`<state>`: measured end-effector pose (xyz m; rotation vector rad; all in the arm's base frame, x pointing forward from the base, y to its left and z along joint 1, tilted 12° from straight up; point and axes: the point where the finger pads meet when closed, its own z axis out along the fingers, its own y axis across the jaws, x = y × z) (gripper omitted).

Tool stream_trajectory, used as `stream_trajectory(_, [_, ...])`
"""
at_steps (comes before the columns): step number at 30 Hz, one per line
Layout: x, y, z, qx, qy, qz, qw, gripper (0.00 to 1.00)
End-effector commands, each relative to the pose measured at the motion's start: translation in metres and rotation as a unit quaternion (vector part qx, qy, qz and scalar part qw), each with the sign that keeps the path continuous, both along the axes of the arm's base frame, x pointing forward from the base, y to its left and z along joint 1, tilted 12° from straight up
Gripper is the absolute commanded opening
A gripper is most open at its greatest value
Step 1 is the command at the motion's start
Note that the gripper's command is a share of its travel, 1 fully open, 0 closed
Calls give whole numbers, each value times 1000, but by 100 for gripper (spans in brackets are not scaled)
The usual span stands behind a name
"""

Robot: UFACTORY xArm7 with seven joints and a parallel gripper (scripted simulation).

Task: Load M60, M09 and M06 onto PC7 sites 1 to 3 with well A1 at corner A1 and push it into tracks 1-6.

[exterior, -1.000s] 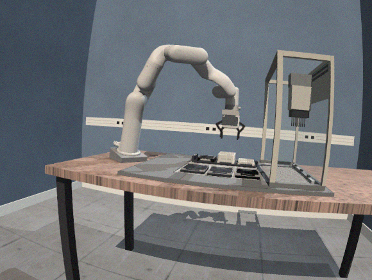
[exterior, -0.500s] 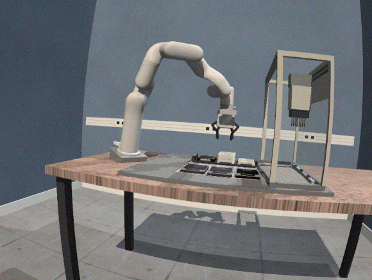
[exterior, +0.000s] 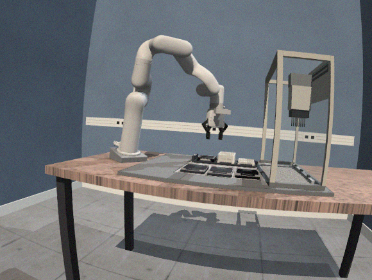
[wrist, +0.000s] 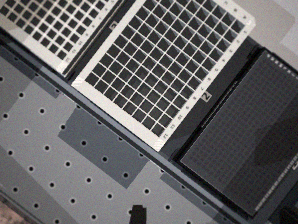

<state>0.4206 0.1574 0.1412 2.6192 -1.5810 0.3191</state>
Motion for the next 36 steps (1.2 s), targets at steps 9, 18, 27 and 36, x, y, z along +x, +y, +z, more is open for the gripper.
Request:
stream_trajectory(9, [-47, -21, -1, -16, 24, 174, 984, 82])
stream_trajectory(18, [-88, -39, -5, -37, 47, 316, 947, 82])
stream_trajectory(27, [-120, -54, -7, -53, 63, 422, 903, 82])
stream_trajectory(36, [-120, -54, -7, -56, 66, 438, 895, 82])
